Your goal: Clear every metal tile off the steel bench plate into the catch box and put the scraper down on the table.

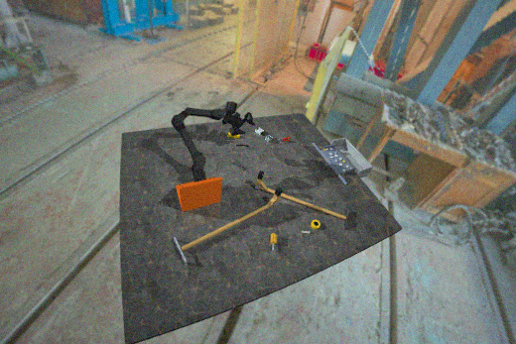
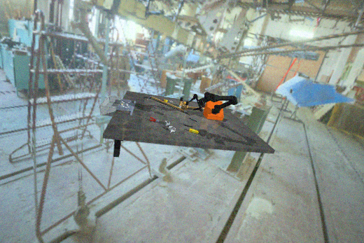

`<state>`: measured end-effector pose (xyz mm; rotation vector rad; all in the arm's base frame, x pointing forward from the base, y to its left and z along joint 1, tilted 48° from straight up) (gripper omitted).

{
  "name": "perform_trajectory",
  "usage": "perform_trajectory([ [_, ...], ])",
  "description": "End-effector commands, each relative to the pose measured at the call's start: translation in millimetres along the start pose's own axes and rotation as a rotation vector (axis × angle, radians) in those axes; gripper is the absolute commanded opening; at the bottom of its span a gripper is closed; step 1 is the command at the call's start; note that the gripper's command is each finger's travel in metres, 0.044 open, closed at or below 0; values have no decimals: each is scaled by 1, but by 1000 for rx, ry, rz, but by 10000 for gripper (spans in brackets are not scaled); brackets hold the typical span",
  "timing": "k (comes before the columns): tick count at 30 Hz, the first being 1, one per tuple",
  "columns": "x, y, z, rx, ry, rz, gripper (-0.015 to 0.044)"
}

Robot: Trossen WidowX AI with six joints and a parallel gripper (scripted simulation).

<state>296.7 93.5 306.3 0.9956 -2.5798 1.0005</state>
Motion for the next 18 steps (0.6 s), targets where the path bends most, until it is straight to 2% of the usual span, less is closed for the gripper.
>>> perform_trajectory([
  [1, 2, 8, -13, 56, -29, -3, 440],
  [18, 9, 46, -58, 240, -143, -36, 440],
])
Point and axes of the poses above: the point midway between the two fingers, 35 mm back from their tips, its own x axis back along the fingers, its own y axis across the jaws, z = x × y, the point moved 8 cm from there along x, back along the fingers, and after that the axes turned 10 degrees about x, right-handed, at the moved point
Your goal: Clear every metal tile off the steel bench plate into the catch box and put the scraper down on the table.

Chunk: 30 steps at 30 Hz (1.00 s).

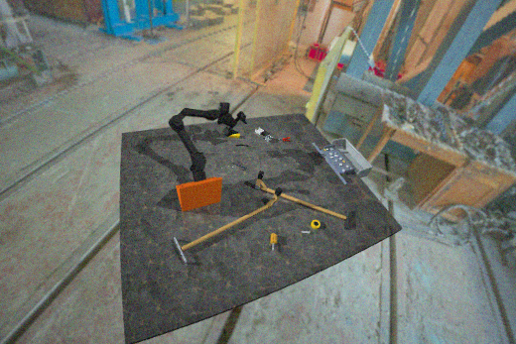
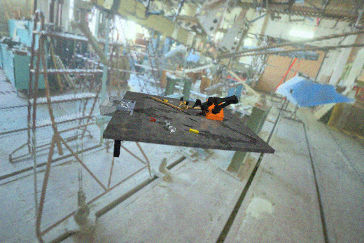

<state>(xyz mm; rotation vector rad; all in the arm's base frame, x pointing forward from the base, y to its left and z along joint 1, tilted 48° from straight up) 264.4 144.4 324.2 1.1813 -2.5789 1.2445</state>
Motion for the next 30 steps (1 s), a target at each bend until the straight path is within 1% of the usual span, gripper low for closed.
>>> perform_trajectory([
  [1, 3, 6, -13, 51, -33, 2, 440],
  [30, 30, 56, -90, 320, -255, -19, 440],
])
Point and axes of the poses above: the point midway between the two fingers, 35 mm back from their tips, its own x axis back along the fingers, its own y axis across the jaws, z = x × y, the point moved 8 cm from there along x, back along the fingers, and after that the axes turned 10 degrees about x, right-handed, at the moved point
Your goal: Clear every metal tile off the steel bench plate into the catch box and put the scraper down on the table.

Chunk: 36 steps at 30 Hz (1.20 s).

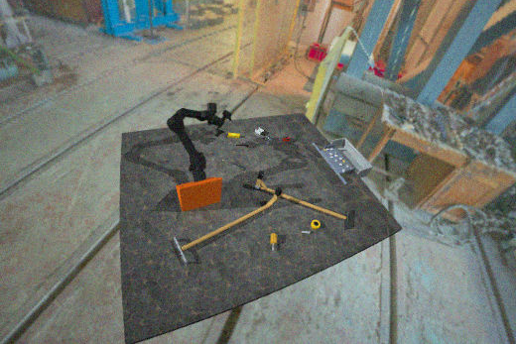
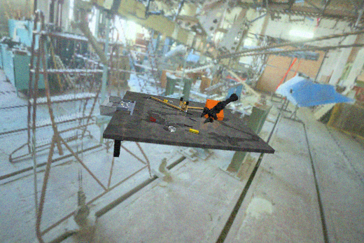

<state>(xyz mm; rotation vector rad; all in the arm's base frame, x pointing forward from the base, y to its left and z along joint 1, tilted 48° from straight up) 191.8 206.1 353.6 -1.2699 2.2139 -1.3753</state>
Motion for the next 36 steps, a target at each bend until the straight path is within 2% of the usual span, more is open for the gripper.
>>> perform_trajectory([
  [1, 5, 3, -13, 42, -35, 9, 440],
  [36, 52, 34, -102, 286, -323, 44, 440],
])
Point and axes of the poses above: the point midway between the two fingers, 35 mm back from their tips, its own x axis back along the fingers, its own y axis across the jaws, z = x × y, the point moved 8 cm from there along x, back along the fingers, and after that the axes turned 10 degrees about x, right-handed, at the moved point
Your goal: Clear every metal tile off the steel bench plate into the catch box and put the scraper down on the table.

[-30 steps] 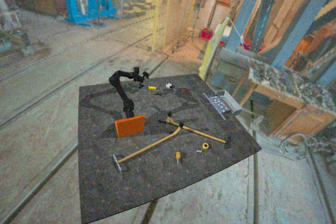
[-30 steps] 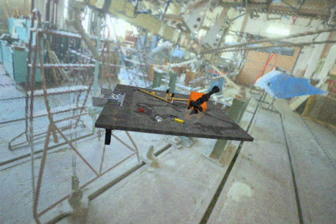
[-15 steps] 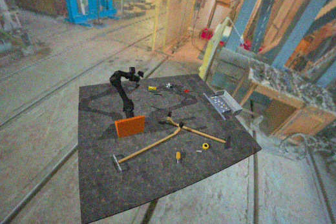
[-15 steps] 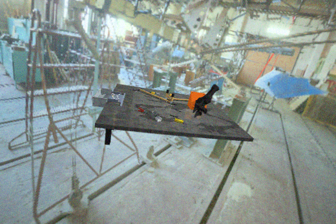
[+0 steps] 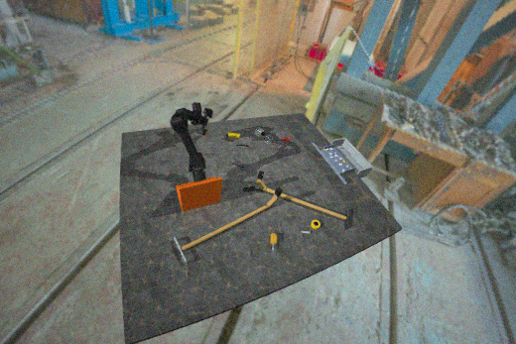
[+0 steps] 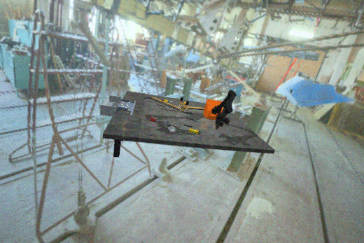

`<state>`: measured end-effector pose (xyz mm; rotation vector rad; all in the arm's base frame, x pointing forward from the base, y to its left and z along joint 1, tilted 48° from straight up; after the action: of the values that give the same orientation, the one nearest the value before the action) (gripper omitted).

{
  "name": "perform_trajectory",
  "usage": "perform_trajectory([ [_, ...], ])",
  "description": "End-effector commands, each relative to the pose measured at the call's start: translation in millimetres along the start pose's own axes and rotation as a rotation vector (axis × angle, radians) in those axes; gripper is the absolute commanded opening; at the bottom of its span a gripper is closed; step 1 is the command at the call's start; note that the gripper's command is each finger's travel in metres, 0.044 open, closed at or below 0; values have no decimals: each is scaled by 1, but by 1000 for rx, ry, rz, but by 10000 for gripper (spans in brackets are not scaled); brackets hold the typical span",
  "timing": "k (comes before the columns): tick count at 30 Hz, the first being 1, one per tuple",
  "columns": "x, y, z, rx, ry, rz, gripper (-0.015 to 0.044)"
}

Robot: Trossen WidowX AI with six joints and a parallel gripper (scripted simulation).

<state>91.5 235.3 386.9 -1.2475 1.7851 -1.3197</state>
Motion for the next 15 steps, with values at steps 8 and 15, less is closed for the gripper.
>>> perform_trajectory([
  [8, 15, 0, -29, 68, -91, 31, 440],
  [15, 25, 0, -45, 103, -147, 47, 440],
])
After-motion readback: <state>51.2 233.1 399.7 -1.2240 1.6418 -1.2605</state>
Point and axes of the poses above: the point midway between the two fingers, 35 mm back from their tips, its own x axis back along the fingers, its own y axis across the jaws, z = x × y, the point moved 8 cm from there along x, back along the fingers, and after that the axes turned 10 degrees about x, right-handed, at the moved point
